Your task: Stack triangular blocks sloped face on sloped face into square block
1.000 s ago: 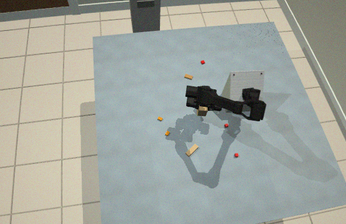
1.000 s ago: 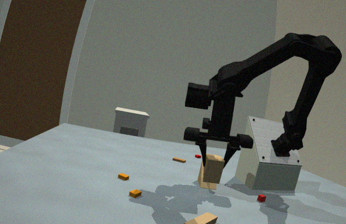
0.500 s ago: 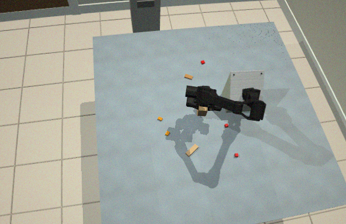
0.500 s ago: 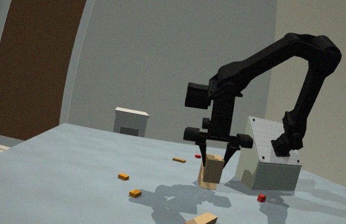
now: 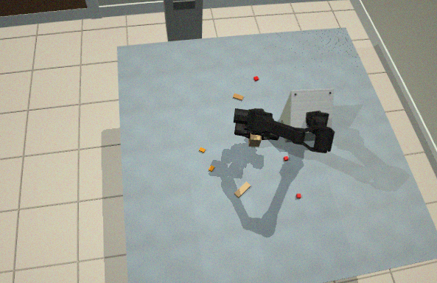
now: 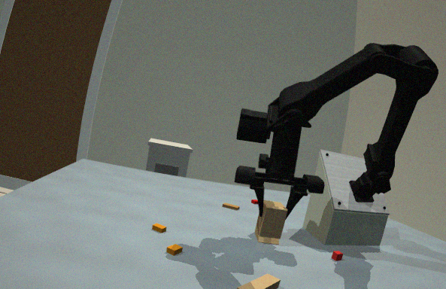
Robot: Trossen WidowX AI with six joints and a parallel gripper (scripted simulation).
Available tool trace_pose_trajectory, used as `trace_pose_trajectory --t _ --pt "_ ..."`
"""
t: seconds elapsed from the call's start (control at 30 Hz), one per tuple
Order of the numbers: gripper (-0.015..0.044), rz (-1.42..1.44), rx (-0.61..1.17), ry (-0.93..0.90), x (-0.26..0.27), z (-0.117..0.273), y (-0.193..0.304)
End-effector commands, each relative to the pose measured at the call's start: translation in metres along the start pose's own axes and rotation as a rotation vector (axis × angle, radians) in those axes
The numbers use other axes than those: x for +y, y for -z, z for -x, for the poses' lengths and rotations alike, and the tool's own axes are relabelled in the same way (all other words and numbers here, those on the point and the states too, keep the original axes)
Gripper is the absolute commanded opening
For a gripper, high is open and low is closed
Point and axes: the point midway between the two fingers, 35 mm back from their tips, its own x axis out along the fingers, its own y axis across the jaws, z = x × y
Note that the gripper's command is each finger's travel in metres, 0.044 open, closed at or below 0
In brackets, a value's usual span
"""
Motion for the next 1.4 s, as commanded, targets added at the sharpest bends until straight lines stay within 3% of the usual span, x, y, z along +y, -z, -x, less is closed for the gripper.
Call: trace_pose_trajectory --t 0.0,1.37 --pt "0.0 -0.008 0.006 0.001 0.0 -0.003 -0.001" --pt "0.0 -0.021 0.006 0.011 -0.001 -0.016 -0.005"
